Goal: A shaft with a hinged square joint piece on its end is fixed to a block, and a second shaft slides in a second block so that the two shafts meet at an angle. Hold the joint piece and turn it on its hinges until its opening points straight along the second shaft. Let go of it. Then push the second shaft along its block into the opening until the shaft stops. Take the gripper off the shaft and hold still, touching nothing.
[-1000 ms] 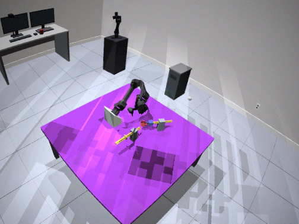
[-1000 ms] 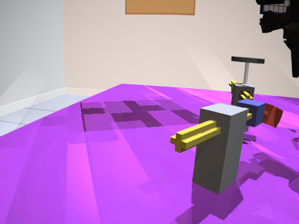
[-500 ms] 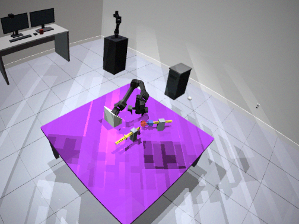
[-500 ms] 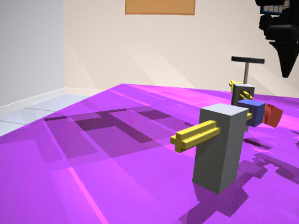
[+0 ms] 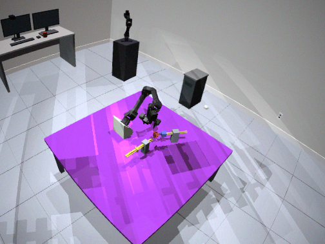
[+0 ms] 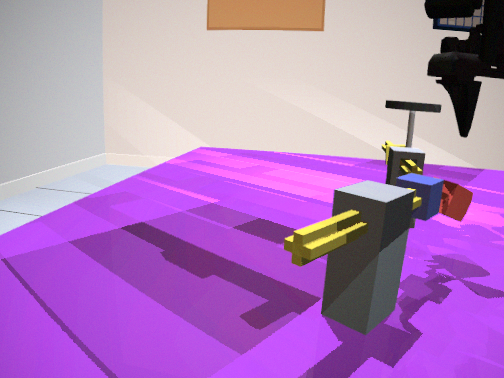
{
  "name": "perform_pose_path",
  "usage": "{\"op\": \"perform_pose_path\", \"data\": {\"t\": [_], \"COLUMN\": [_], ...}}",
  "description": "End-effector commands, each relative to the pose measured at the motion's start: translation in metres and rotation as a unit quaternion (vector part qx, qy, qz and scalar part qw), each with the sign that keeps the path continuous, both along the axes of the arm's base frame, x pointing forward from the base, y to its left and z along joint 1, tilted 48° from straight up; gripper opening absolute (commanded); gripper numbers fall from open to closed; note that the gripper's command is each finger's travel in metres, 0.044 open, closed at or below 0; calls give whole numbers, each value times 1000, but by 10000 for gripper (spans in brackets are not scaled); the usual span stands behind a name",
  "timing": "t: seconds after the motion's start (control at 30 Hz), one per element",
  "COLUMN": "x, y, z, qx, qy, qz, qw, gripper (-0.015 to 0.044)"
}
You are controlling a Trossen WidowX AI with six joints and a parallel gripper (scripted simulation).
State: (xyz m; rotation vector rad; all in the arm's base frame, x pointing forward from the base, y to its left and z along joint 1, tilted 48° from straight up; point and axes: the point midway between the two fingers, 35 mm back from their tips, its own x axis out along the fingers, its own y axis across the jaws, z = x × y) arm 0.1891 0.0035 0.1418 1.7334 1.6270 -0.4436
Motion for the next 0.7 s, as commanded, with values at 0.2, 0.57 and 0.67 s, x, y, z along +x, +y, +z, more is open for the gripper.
{"op": "perform_pose_path", "data": {"t": [0.2,0.57,0.67], "x": [1,1,1], "y": [1,3,3], "z": [-1,-3,-3], "qx": [22,45,52], "qy": [103,215,245], "qz": [-99,-204,-232], "qw": [989,954,940], "gripper": [440,440,440]}}
